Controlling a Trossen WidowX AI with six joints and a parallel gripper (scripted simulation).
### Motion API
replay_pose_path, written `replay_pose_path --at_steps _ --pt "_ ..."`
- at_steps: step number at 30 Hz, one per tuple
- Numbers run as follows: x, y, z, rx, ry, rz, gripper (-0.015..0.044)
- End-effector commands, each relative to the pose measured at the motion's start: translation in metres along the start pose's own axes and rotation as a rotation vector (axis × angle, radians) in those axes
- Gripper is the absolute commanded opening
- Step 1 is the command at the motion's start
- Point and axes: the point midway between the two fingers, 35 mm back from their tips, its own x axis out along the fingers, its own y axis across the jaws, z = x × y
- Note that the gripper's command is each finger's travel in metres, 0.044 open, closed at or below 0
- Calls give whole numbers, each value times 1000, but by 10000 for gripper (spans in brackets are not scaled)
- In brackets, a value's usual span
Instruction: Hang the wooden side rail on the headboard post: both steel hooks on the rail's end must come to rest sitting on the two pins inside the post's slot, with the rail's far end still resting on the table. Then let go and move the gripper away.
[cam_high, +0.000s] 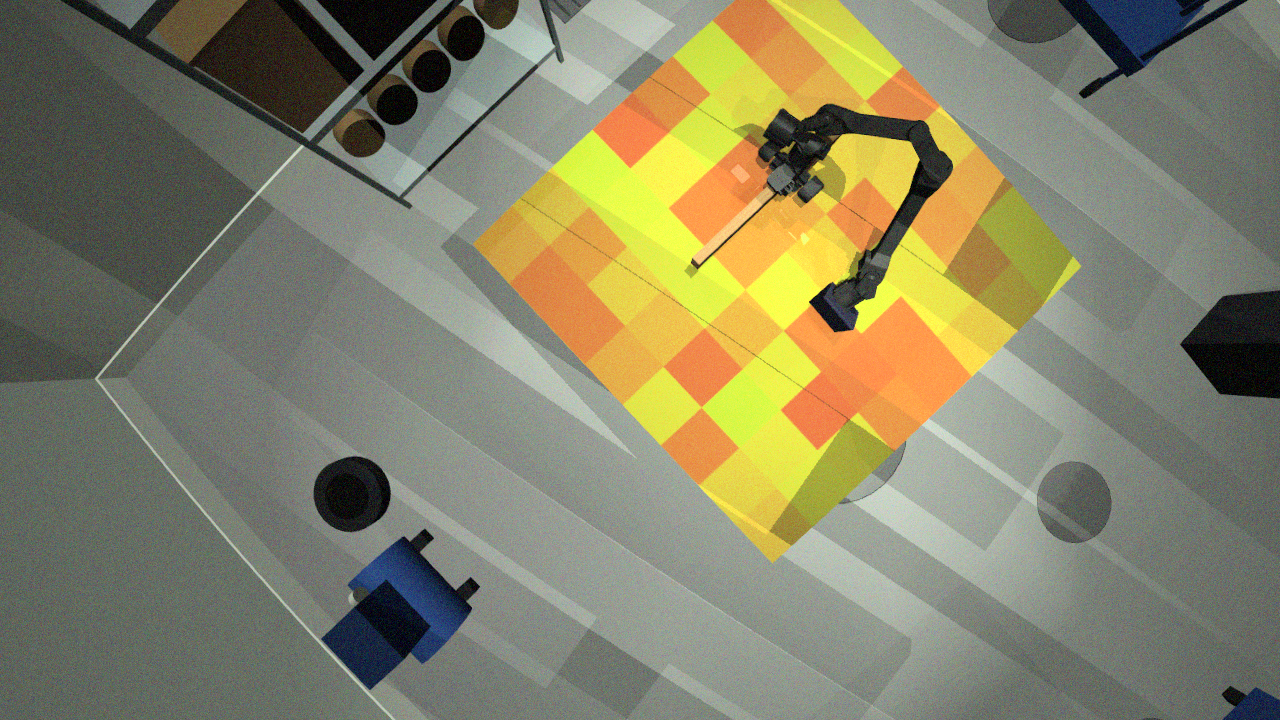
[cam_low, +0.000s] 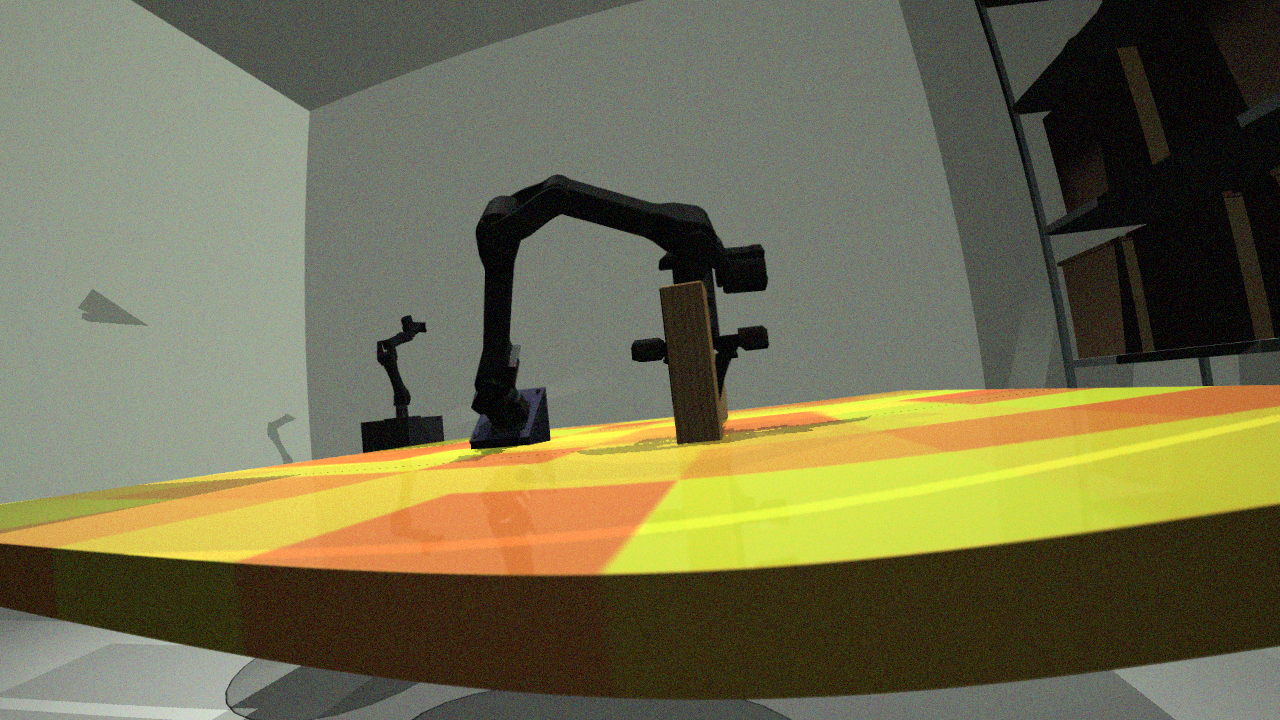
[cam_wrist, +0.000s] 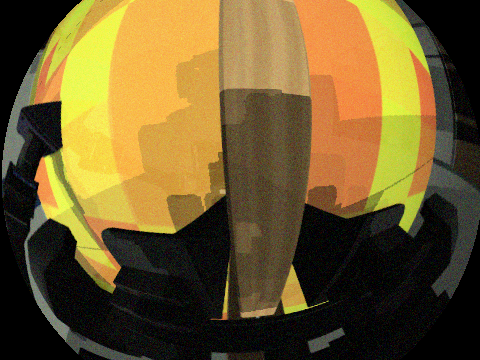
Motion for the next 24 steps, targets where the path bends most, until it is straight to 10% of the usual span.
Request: replay_pose_path --at_steps 1,24 --pt "-5 -2 -1 -5 3 -14 0" --pt "-2 -1 -2 -5 3 -14 0"
